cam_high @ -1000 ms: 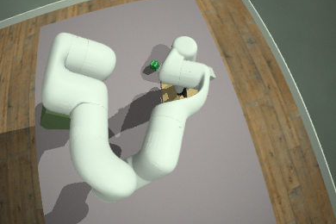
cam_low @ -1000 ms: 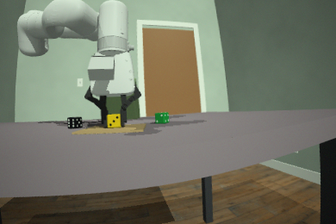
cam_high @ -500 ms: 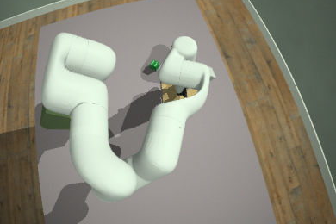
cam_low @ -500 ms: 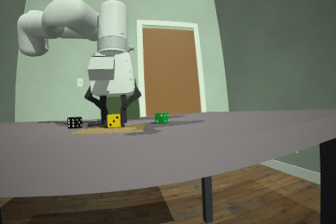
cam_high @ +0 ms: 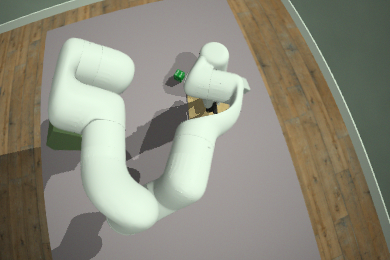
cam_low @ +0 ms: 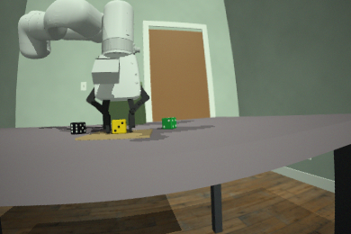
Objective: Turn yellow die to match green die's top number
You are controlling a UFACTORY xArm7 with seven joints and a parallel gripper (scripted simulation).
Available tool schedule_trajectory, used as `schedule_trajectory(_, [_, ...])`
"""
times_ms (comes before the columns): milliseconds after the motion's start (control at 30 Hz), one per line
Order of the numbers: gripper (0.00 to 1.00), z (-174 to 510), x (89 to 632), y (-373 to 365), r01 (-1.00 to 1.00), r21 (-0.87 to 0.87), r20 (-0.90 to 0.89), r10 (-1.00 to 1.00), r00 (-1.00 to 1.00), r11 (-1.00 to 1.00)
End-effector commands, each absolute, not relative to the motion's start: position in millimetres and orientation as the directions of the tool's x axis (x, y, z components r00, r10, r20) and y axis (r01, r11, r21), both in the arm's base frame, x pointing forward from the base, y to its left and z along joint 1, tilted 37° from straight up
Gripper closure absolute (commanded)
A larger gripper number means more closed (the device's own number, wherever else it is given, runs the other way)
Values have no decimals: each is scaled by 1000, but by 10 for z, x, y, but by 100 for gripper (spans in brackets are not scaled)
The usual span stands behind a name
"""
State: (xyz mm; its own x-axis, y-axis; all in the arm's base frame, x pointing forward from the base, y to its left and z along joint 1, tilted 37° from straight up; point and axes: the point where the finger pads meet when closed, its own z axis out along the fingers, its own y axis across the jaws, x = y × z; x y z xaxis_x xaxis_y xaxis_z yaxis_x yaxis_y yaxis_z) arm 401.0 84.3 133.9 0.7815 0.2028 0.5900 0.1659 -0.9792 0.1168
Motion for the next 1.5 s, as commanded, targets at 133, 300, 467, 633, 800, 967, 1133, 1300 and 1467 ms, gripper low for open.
schedule_trajectory(133, [53, 1347, 4009, 845, 167, 117, 592, 204, 780, -979])
schedule_trajectory(300, [53, 1354, 4004, 845, 167, 117, 592, 204, 780, -979])
schedule_trajectory(467, [53, 1443, 3938, 845, 167, 117, 592, 204, 780, -979])
schedule_trajectory(633, [53, 1632, 3794, 843, 167, 117, 592, 204, 780, -979])
schedule_trajectory(800, [53, 1765, 3694, 842, 167, 117, 592, 204, 780, -979])
schedule_trajectory(967, [53, 1955, 3551, 840, 167, 117, 592, 204, 780, -979])
schedule_trajectory(1133, [53, 2052, 3477, 839, 167, 117, 592, 204, 780, -979])
schedule_trajectory(1300, [0, 2065, 3467, 839, 167, 117, 592, 204, 780, -979])
schedule_trajectory(1467, [0, 2065, 3467, 839, 167, 117, 592, 204, 780, -979])
